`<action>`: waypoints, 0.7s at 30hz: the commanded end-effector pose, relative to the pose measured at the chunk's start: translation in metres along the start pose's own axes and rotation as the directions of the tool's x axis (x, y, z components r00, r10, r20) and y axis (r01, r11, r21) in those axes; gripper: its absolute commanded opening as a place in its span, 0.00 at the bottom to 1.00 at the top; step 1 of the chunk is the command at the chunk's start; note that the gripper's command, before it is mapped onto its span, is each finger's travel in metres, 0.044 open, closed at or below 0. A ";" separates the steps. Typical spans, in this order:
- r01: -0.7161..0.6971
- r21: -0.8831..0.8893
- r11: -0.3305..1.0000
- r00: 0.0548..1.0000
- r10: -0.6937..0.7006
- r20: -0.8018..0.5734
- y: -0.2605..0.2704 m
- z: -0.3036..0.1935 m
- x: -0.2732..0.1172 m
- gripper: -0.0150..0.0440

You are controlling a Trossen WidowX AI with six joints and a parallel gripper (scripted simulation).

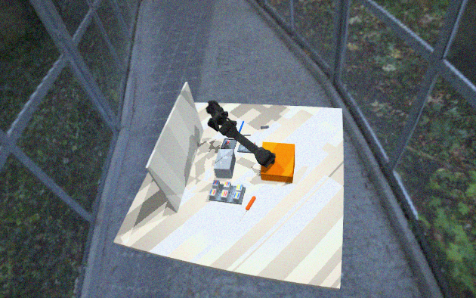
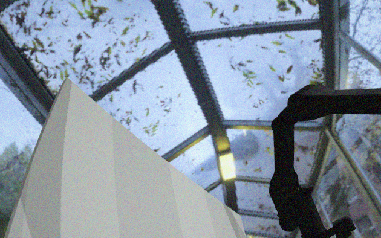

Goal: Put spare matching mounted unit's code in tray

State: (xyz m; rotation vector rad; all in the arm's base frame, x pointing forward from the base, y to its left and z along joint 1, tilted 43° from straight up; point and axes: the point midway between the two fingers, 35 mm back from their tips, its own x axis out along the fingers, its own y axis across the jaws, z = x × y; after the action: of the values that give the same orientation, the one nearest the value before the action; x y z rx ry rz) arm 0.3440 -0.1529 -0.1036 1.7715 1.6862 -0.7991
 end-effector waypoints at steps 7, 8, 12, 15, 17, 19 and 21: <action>0.009 -0.003 1.000 1.000 -0.010 -0.004 -0.001 -0.003 -0.006 1.00; 0.009 -0.003 1.000 1.000 -0.010 -0.004 -0.001 -0.003 -0.006 1.00; 0.009 -0.003 1.000 1.000 -0.010 -0.004 -0.001 -0.003 -0.006 1.00; 0.009 -0.003 1.000 1.000 -0.010 -0.004 -0.001 -0.003 -0.006 1.00; 0.009 -0.003 1.000 1.000 -0.010 -0.004 -0.001 -0.003 -0.006 1.00; 0.009 -0.003 1.000 1.000 -0.010 -0.004 -0.001 -0.003 -0.006 1.00; 0.009 -0.003 1.000 1.000 -0.010 -0.004 -0.001 -0.003 -0.006 1.00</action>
State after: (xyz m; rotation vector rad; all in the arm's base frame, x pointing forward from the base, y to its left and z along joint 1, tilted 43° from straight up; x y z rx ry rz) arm 0.3426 -0.1537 -0.0971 1.7653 1.7013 -0.7972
